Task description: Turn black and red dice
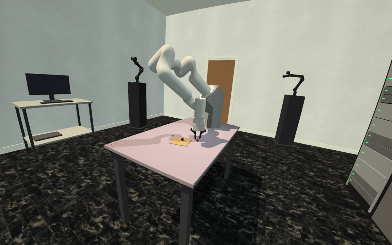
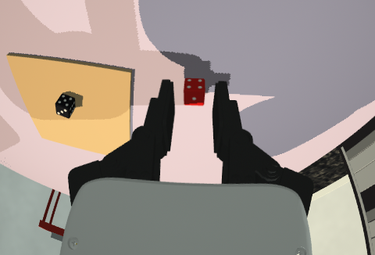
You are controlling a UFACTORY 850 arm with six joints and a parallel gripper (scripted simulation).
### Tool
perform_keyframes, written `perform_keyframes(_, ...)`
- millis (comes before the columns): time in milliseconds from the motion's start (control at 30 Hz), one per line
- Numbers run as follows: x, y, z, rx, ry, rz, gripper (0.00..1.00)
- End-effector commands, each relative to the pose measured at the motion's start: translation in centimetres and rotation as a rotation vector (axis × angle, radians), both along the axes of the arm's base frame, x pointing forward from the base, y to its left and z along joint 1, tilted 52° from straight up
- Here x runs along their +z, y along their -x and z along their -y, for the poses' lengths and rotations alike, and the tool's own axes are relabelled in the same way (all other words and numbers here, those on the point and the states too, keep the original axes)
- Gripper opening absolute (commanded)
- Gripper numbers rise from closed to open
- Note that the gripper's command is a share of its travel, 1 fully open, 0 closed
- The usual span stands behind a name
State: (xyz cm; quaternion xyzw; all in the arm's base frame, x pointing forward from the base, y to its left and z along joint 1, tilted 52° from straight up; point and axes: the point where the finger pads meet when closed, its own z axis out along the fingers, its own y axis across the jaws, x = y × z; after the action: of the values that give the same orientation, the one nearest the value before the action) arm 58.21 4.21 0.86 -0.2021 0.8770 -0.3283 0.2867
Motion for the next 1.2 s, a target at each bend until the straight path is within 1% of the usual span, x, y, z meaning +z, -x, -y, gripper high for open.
perform_keyframes(0,0.0,0.0,0.0,0.001,0.000,0.000,0.31)
perform_keyframes(600,0.0,-0.1,0.0,0.001,0.000,0.000,0.31)
perform_keyframes(1167,-1.0,-1.0,0.7,0.001,0.000,0.000,0.31)
